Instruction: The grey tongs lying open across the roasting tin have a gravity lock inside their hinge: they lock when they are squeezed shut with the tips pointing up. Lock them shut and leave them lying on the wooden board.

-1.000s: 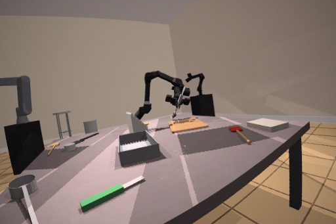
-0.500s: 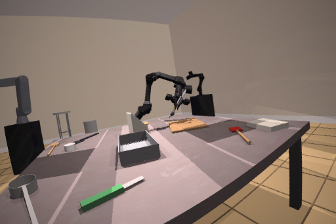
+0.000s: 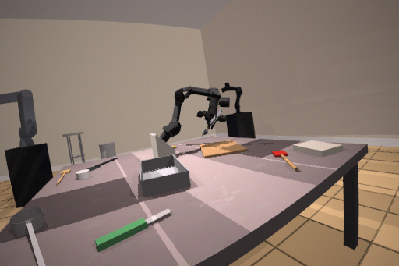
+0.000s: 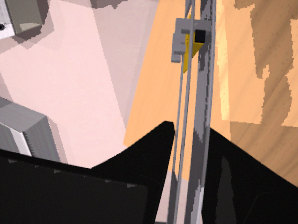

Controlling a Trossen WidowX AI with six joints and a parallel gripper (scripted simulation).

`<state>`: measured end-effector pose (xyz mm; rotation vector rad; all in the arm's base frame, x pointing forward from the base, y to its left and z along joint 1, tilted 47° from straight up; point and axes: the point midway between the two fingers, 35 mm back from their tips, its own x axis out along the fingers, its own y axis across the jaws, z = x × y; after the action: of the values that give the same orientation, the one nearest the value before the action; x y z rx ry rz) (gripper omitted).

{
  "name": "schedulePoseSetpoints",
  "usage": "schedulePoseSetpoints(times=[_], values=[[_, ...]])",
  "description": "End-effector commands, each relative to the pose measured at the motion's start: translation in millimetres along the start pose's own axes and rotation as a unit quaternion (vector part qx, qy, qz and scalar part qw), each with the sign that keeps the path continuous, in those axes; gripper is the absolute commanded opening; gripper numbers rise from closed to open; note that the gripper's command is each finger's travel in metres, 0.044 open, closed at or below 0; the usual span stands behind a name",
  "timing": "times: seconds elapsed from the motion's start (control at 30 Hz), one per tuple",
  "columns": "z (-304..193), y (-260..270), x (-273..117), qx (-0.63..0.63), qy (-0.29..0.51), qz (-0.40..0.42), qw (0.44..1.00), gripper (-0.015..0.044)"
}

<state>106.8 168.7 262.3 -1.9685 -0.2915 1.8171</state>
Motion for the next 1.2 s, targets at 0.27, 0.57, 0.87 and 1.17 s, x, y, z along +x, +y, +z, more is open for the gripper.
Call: schedulePoseSetpoints(times=[0.27, 0.57, 0.87, 1.17], values=[[-5, -12, -14, -0.013, -0.069, -0.07, 0.995, -0.015], [-13, -22, -28, -0.024, -0.1, -0.14, 0.985, -0.015], [-17, -26, -35, -0.029, -0.106, -0.17, 0.979, -0.015], [-17, -27, -31, -0.029, -0.106, -0.169, 0.979, -0.015]])
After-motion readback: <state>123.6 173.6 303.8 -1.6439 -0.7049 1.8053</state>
